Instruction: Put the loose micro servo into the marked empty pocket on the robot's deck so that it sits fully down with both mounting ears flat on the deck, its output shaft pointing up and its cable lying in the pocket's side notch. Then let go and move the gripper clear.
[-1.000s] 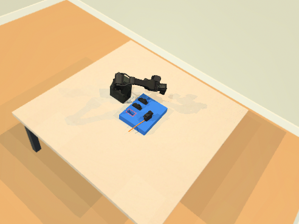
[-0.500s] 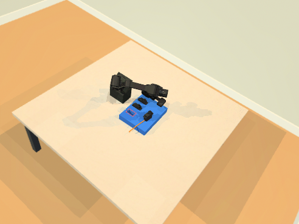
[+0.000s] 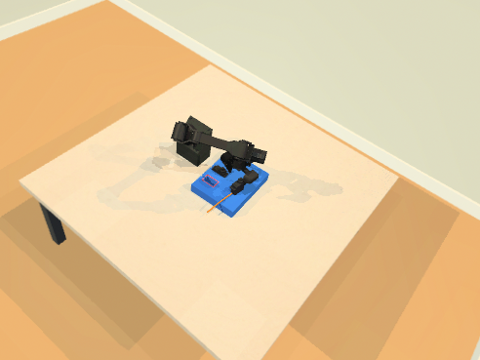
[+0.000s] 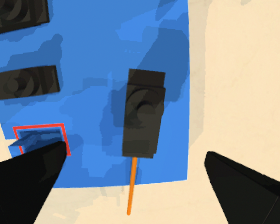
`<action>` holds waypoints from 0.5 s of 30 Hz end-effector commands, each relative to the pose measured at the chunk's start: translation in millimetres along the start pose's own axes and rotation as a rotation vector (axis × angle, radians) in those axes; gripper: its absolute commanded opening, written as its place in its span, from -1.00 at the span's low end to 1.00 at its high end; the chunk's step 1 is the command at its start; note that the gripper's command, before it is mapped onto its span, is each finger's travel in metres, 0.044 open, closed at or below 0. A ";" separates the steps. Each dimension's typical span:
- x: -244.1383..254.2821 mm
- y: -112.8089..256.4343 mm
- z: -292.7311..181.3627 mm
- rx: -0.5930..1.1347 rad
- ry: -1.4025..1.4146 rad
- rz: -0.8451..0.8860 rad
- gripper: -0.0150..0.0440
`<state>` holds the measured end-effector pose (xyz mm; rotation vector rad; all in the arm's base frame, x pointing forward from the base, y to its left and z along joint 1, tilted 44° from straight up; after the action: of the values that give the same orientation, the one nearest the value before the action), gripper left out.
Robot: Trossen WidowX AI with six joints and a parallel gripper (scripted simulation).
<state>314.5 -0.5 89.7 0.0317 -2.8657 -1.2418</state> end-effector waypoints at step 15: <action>-2.4 -27.6 -5.6 0.016 -0.010 -0.008 1.00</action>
<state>318.7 -20.1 77.1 0.0395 -2.8905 -1.2344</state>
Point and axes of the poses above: the point midway between the two fingers, 35 mm back from their tips, its own y axis back along the fingers, its own x axis across the jaws, z = x × y, the point moved 2 cm from there along y, back along the fingers, and after that the axes turned 10 degrees about y, right-handed, at the moved point
